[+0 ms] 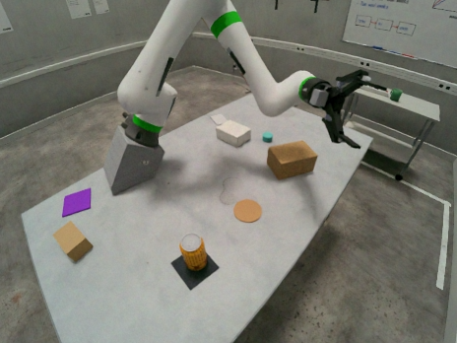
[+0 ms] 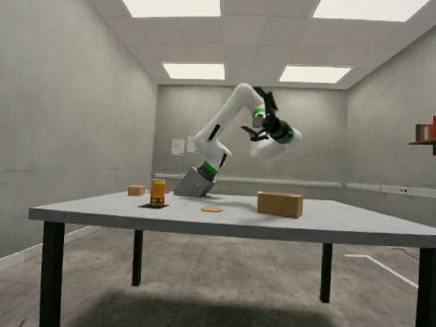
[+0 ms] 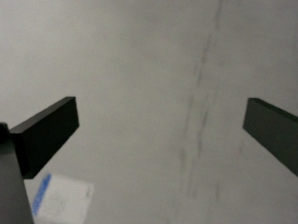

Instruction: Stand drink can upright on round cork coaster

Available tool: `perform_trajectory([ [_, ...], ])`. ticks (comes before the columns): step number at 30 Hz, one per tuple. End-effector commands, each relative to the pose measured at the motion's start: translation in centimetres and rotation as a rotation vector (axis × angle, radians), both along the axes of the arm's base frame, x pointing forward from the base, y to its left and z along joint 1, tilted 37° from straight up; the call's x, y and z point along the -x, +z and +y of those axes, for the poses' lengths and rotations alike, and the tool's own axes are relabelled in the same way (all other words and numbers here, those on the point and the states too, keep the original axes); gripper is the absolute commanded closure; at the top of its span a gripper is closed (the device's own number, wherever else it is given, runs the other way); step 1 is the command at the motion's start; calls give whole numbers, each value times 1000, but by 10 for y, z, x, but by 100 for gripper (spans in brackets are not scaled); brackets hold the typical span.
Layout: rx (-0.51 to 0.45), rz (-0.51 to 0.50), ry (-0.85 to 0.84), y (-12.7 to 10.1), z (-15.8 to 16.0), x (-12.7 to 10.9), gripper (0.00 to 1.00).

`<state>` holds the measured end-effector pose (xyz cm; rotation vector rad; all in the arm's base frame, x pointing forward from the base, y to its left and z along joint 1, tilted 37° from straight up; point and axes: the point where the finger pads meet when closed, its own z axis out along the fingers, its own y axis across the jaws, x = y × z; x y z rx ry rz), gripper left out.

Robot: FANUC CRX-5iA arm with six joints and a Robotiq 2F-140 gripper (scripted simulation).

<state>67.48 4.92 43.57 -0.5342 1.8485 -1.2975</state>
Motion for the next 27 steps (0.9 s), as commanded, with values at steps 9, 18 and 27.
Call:
perform_trajectory([
  [9,-373,-80,-476,-125,-83,59,0],
  [18,-592,-127,-795,-220,-115,95,0],
  [27,-808,-175,-1119,-312,-146,129,0],
])
